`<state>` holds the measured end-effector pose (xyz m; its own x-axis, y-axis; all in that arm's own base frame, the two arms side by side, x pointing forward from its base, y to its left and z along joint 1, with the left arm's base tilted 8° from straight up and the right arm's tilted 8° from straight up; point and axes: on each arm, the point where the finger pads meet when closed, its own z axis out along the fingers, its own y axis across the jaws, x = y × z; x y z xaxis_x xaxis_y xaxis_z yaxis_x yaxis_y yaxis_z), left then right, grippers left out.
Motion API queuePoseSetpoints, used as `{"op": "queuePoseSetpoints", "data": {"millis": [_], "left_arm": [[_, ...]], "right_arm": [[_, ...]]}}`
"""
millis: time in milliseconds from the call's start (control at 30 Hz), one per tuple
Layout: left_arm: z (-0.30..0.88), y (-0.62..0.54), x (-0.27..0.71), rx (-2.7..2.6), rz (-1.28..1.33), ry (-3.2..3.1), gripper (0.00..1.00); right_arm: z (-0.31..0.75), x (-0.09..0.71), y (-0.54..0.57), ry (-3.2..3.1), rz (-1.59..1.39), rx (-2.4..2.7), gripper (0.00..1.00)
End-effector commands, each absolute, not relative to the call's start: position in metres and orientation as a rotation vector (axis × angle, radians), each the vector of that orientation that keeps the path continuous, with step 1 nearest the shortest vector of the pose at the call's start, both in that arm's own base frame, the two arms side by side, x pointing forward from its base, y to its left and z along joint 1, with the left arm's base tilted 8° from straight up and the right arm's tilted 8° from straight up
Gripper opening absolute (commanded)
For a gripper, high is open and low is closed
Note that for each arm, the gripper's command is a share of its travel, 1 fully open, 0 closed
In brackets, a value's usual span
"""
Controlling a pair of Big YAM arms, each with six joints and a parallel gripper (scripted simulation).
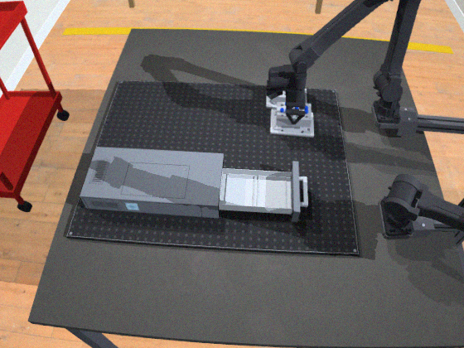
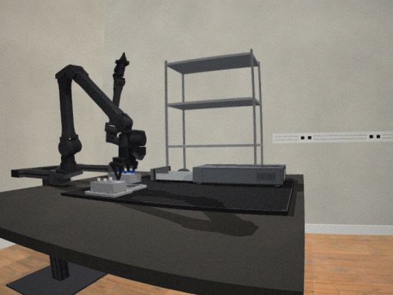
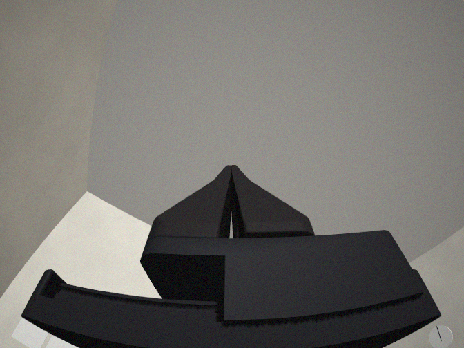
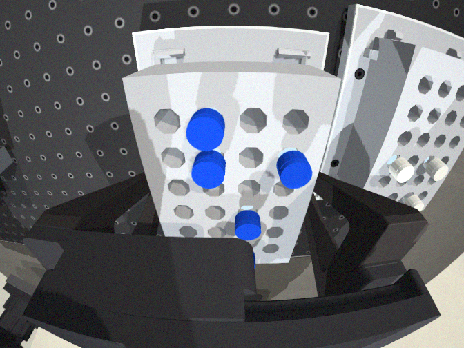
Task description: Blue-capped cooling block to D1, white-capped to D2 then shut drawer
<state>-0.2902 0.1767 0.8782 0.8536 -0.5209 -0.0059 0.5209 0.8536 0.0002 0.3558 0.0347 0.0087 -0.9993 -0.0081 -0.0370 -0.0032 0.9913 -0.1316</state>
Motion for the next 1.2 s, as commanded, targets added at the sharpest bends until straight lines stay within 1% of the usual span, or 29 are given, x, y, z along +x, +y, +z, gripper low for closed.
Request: {"op": "queuePoseSetpoints", "data": {"millis": [0, 1167], "left_arm": [[0.886, 0.163, -0.272, 0.012, -0.540, 0.039, 0.00], [0.886, 0.163, -0.272, 0.012, -0.540, 0.039, 0.00]], "right_arm": [[0.045, 0.403, 0.042, 2.980, -0.165, 0.011, 0.00], [0.035, 0.403, 0.042, 2.986, -0.168, -0.004, 0.00]]}}
